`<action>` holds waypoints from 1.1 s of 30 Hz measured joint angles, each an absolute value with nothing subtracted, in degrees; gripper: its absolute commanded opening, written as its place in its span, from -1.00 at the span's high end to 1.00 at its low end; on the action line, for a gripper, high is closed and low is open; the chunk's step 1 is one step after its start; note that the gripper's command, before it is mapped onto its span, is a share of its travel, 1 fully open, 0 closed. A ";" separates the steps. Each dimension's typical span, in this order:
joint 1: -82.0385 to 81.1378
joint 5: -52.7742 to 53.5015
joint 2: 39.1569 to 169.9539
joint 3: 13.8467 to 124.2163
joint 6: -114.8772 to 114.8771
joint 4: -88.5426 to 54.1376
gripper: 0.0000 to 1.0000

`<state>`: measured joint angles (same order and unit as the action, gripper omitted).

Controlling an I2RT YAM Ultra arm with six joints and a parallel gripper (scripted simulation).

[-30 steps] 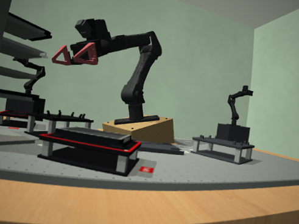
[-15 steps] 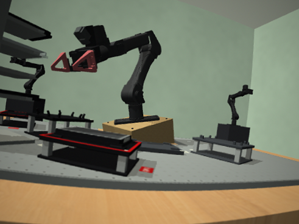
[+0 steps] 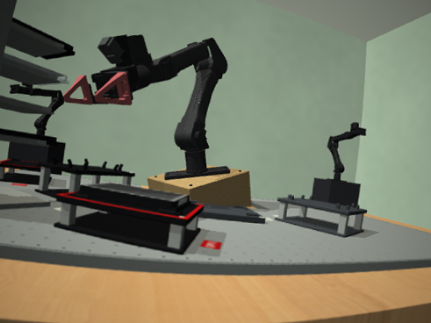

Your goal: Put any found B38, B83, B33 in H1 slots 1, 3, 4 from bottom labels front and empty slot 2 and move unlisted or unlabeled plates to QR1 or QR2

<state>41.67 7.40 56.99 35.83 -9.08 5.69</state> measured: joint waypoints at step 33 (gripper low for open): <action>41.21 7.09 58.61 36.93 -8.95 6.92 -1.00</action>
